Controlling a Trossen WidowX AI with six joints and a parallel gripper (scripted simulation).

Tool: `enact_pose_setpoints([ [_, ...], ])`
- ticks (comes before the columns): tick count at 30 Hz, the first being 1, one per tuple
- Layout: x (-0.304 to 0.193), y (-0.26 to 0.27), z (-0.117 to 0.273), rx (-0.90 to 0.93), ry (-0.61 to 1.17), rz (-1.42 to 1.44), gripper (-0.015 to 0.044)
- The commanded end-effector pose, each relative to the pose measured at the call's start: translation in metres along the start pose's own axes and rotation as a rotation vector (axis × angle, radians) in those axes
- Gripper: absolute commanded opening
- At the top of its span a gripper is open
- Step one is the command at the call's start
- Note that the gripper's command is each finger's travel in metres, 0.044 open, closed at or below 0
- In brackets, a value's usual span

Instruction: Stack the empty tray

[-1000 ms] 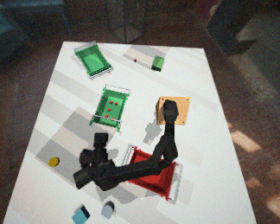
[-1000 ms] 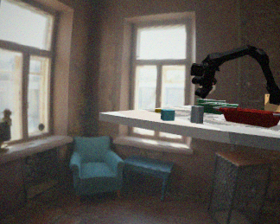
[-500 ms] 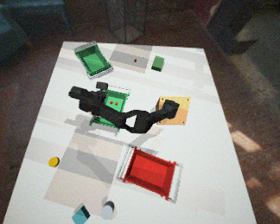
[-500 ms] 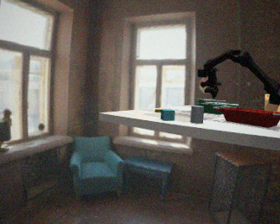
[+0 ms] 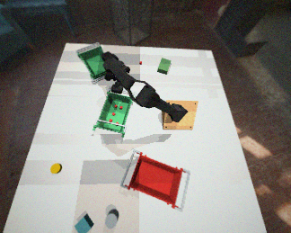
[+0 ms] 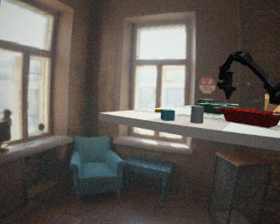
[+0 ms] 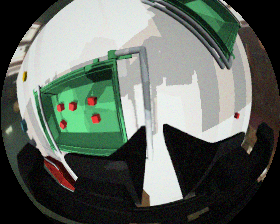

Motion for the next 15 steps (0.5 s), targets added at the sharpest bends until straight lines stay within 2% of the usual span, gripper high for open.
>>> enact_pose_setpoints([
  [1,0.001,0.003,-0.004,0.005,0.003,0.014,0.0089],
  [15,0.001,0.004,-0.062,0.008,0.003,0.015,0.0089],
])
Point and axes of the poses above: the point midway between the two fingers, 35 mm back from their tips, its own z axis back along the fingers, its own y axis across the jaws, x = y × z, the point moved 2 cm from there along z, back along the fingers, and after that the axes turned 4 degrees about -z, right-handed, at the moved point
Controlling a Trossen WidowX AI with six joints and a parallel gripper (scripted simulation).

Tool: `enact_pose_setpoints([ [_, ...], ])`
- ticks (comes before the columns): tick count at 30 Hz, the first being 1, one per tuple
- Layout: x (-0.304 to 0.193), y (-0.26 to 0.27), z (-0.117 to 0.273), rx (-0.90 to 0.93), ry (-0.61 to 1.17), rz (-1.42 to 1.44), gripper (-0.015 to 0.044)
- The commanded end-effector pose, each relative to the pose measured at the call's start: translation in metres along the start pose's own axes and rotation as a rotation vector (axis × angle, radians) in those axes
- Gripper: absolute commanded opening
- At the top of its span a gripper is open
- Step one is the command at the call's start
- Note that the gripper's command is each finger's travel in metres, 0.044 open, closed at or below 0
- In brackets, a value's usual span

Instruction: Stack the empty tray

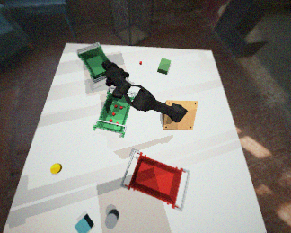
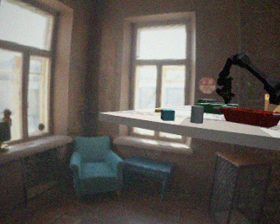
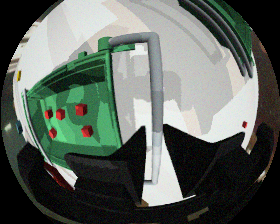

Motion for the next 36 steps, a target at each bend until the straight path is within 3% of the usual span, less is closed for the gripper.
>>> enact_pose_setpoints([
  [1,-0.003,-0.002,-0.011,0.007,0.007,-0.010,0.0089],
  [19,-0.004,0.030,0.023,0.007,0.008,-0.011,0.0089],
  [36,-0.007,0.074,0.003,0.011,0.009,-0.011,0.0089],
])
Point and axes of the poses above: the point midway between the two fingers, 35 mm back from their tips, its own z axis back along the fingers, its own y axis across the jaws, x = y × z, the point moved 2 cm from there along z, back along the fingers, and after that the axes turned 4 degrees about -z, right-handed, at the moved point
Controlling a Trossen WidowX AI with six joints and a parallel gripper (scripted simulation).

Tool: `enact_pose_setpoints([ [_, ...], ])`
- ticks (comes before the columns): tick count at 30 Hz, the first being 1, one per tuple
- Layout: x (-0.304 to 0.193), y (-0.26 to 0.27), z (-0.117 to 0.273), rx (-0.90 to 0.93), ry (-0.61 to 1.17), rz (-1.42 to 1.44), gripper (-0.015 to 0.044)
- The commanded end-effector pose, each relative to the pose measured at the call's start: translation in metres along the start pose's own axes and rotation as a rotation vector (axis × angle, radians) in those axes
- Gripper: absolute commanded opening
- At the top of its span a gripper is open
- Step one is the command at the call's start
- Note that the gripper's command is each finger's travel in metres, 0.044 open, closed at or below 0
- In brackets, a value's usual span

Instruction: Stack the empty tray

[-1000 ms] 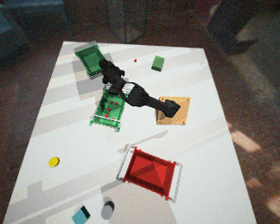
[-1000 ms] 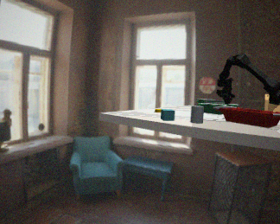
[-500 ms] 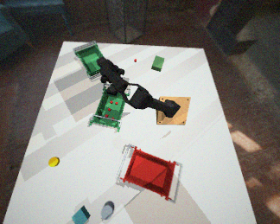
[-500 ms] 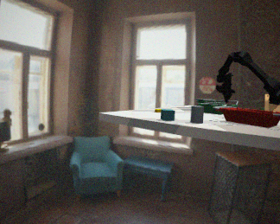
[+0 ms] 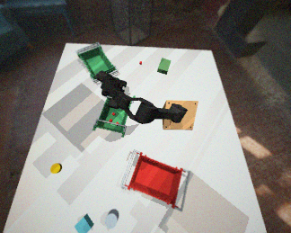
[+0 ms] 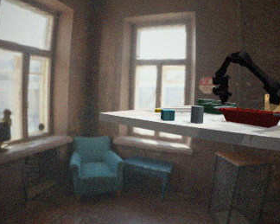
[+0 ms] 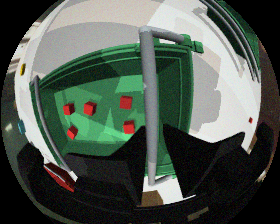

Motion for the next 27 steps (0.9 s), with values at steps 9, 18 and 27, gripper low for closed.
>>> enact_pose_setpoints([
  [9,0.000,-0.002,0.042,-0.005,-0.008,-0.004,0.0089],
  [18,0.000,-0.004,0.036,0.000,-0.008,-0.012,0.0089],
  [27,0.000,-0.004,0.036,0.000,-0.008,-0.012,0.0089],
])
Point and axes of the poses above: the point midway between the two fingers, 35 mm back from their tips, its own z axis back along the fingers, its own y axis across the jaws, x = y × z, the point moved 2 cm from there along z, back along the fingers, and after that the axes turned 4 degrees about -z, right-handed, at the moved point
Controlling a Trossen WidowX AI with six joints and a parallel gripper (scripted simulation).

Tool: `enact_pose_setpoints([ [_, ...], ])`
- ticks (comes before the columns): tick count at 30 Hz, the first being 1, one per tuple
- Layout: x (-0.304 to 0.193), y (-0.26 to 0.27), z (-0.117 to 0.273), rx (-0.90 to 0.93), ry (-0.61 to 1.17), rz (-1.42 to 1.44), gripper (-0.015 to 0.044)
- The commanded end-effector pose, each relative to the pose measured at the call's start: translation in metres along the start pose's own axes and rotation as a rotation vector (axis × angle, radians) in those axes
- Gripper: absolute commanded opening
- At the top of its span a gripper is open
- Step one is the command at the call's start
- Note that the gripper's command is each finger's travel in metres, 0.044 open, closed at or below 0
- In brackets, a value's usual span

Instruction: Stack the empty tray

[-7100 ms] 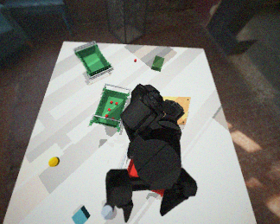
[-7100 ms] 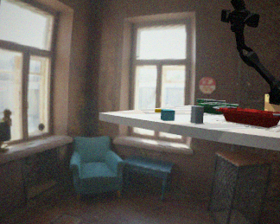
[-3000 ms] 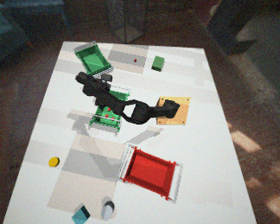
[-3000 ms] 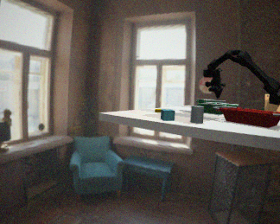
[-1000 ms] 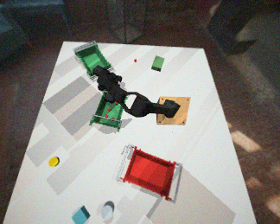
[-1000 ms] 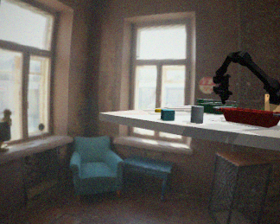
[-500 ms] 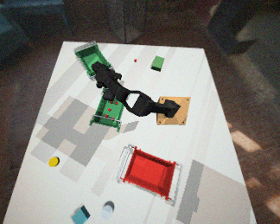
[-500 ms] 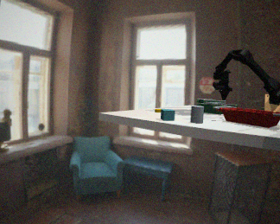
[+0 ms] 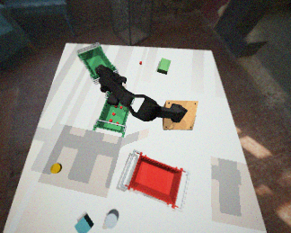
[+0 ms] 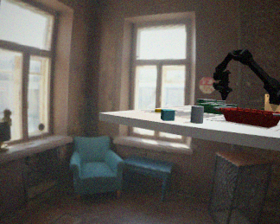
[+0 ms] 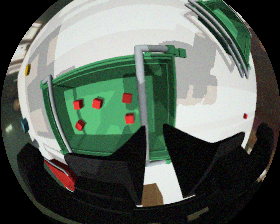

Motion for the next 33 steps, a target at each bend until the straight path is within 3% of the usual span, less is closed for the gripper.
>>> enact_pose_setpoints([
  [1,0.0001,-0.0005,-0.0009,0.001,0.000,-0.004,0.0089],
  [5,0.0001,-0.0005,-0.0009,0.001,0.000,-0.004,0.0089],
  [9,0.0001,-0.0005,-0.0009,0.001,0.000,-0.004,0.0000],
  [33,0.0000,0.0000,0.0000,0.000,0.000,0.000,0.0000],
])
Point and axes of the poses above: the point midway between the two fingers, 35 mm back from their tips, its own z axis back along the fingers, its own y axis across the jaws, x = y × z, the point moved 2 cm from there along z, back along the fingers, and after that the axes turned 4 degrees about -z, right-handed, at the moved point
